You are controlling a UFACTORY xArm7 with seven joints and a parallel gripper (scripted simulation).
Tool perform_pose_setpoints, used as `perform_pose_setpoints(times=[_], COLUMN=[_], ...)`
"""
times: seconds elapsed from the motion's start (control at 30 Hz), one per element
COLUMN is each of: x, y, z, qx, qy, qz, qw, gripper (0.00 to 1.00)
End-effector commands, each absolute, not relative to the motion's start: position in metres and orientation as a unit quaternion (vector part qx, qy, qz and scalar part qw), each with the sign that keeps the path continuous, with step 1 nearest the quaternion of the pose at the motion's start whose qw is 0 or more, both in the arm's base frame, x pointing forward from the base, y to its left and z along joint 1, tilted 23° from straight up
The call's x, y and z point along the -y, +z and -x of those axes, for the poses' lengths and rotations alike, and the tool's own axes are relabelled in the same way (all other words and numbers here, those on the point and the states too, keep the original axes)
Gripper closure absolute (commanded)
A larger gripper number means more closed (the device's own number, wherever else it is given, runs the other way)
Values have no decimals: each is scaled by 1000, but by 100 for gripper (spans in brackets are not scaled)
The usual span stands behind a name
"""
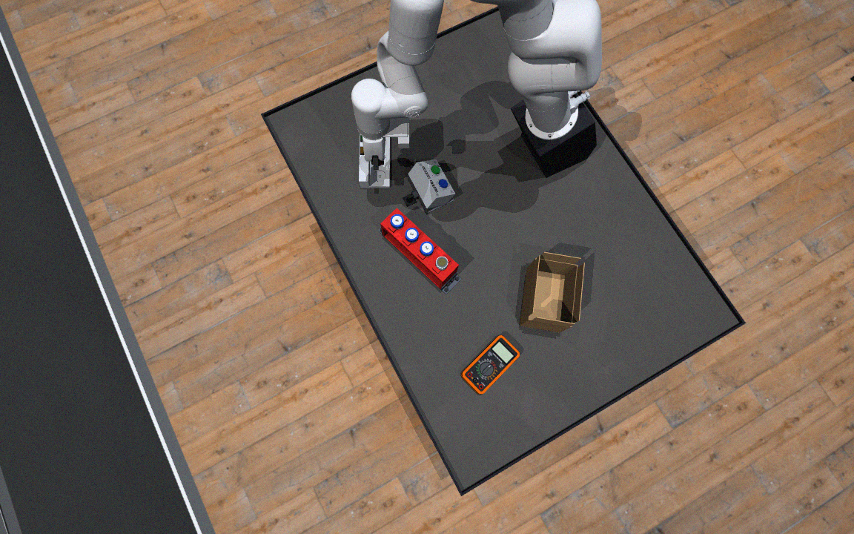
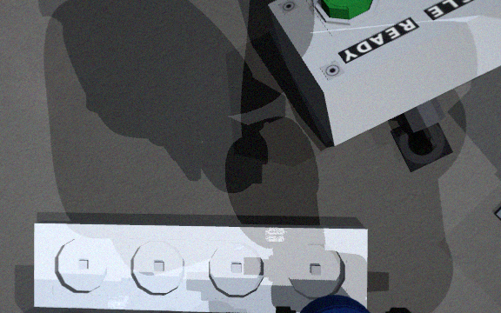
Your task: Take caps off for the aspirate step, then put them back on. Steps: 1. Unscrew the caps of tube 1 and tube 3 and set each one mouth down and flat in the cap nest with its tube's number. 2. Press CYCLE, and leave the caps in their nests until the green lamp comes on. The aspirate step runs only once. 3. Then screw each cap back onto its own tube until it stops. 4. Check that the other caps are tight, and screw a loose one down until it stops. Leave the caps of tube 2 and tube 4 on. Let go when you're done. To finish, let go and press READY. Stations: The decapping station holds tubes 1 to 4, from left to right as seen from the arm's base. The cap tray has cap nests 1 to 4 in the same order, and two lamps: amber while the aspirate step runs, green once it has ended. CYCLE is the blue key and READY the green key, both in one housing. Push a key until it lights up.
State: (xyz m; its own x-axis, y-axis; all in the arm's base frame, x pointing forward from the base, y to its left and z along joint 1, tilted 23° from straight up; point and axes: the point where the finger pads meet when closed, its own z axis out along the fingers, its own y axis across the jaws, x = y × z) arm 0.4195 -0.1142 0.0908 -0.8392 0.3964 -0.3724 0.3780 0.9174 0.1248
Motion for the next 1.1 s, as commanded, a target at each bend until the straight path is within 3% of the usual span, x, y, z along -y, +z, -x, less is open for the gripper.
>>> perform_pose_setpoints(times=[0.0,1.07], x=[114,116], y=[67,40], z=[-435,-454], qx=[-959,-959], qy=[49,49], qz=[-196,-196], qw=[197,198], gripper=[100,100])
